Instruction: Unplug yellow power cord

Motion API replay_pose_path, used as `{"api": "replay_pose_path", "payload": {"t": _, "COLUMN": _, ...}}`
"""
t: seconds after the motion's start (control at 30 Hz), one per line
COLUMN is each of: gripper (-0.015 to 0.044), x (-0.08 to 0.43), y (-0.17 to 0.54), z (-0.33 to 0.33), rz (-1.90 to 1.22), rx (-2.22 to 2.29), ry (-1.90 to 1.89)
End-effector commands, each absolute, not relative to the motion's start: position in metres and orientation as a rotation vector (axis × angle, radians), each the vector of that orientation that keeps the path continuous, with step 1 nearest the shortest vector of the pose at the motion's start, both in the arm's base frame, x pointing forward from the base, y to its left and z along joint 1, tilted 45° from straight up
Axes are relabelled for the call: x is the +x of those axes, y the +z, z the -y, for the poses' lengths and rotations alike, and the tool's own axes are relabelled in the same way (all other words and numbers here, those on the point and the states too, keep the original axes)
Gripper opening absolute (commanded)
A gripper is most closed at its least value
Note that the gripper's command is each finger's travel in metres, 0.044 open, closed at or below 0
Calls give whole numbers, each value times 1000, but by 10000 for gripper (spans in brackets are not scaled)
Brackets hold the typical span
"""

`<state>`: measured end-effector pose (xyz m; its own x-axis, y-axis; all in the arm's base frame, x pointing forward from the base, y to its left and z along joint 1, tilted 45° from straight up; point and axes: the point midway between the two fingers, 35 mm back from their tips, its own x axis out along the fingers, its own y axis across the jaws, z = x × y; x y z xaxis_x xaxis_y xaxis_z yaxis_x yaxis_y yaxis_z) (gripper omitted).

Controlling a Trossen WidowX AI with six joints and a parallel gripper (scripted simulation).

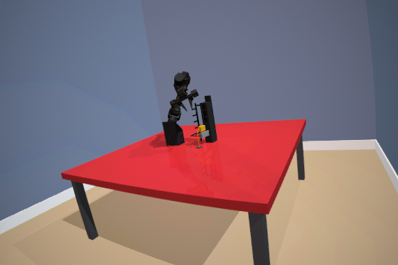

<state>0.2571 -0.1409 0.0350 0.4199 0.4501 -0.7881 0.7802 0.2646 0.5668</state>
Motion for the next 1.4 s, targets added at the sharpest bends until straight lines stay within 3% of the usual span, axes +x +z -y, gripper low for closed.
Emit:
{"api": "replay_pose_path", "payload": {"t": 0.0, "gripper": 160, "x": 271, "y": -3, "z": 81, "rz": -1553, "rx": 1624, "ry": -536}}
{"api": "replay_pose_path", "payload": {"t": 0.23, "gripper": 160, "x": 268, "y": -31, "z": 34, "rz": -1818, "rx": 1722, "ry": -838}}
{"api": "replay_pose_path", "payload": {"t": 1.37, "gripper": 160, "x": 271, "y": -10, "z": 11, "rz": -1820, "rx": 1723, "ry": -839}}
